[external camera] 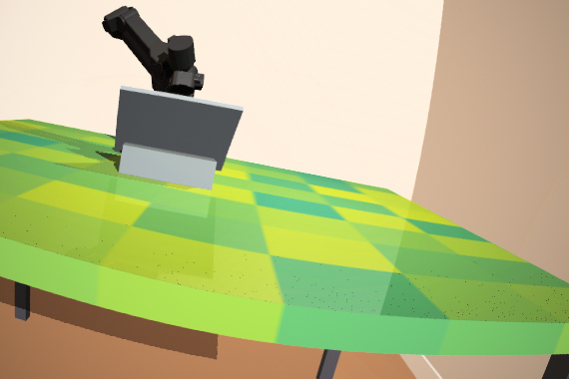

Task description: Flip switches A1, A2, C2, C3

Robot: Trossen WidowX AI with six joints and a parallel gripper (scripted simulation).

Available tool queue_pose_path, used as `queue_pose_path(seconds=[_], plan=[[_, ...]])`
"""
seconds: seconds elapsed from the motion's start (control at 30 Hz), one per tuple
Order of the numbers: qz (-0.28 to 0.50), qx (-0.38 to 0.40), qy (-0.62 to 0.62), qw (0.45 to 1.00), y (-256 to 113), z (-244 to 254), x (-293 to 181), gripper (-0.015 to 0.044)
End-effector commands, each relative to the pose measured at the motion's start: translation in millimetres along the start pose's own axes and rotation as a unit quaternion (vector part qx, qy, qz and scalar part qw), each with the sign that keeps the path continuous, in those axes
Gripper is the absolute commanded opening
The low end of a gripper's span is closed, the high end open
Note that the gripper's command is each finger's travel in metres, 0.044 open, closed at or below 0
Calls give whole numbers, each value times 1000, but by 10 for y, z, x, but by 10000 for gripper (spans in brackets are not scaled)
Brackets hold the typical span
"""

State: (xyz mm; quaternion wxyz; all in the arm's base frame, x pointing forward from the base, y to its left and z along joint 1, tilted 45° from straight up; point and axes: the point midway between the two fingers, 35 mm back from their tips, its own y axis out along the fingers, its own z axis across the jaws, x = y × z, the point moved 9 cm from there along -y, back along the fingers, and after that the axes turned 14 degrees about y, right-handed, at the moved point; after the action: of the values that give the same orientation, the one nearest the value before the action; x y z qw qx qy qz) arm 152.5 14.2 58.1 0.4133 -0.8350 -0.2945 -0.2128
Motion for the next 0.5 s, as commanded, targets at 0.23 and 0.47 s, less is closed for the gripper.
queue_pose_path(seconds=[0.23,0.47], plan=[[0,2,-3,1000,17,2,-1,0],[0,2,-3,1000,26,2,-2,0]])
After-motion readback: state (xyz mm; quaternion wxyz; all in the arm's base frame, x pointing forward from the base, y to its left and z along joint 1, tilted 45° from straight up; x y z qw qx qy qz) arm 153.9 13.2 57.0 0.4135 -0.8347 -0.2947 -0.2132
